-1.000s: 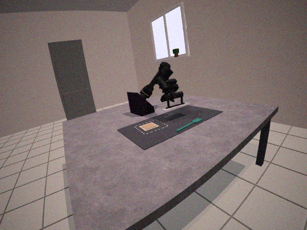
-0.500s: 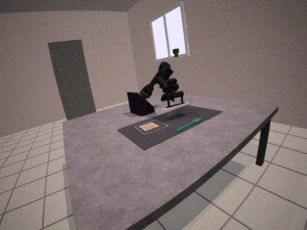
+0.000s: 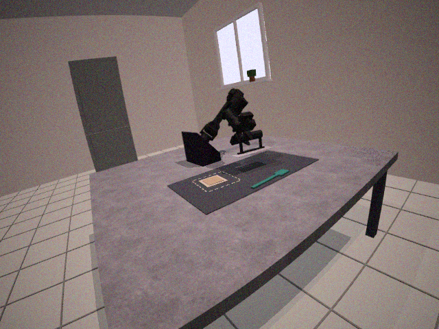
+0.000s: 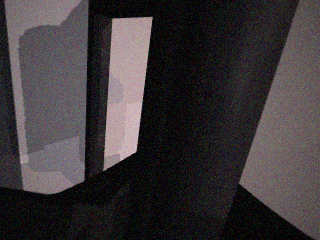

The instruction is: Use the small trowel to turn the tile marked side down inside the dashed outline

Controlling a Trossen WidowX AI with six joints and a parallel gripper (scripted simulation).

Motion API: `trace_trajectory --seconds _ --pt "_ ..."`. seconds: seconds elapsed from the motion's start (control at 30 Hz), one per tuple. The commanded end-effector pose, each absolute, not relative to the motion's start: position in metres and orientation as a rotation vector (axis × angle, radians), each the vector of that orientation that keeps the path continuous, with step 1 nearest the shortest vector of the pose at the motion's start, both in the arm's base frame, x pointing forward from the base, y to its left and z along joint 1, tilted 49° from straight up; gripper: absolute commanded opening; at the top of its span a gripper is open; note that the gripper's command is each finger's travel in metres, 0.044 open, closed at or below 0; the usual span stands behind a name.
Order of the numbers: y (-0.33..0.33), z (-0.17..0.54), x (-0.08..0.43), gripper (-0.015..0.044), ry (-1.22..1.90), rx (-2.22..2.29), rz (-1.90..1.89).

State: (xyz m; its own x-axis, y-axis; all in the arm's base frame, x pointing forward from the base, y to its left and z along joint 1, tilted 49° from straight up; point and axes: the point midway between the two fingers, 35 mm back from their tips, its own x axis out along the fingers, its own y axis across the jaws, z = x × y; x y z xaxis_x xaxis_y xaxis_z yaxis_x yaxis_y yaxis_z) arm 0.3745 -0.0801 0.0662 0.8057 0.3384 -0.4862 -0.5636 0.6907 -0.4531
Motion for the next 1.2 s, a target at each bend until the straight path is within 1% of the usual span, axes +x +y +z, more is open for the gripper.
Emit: trace_trajectory --seconds 0.0,0.53,0.83,1.17 --pt "-0.083 0.068 0.376 0.0 0.385 -0.63 0.505" --pt "-0.076 0.067 0.375 0.0 0.401 -0.613 0.519" --pt "-0.032 0.081 0.377 0.0 0.628 -0.455 0.477" --pt "0.014 0.105 0.355 0.0 0.851 -0.347 0.364"
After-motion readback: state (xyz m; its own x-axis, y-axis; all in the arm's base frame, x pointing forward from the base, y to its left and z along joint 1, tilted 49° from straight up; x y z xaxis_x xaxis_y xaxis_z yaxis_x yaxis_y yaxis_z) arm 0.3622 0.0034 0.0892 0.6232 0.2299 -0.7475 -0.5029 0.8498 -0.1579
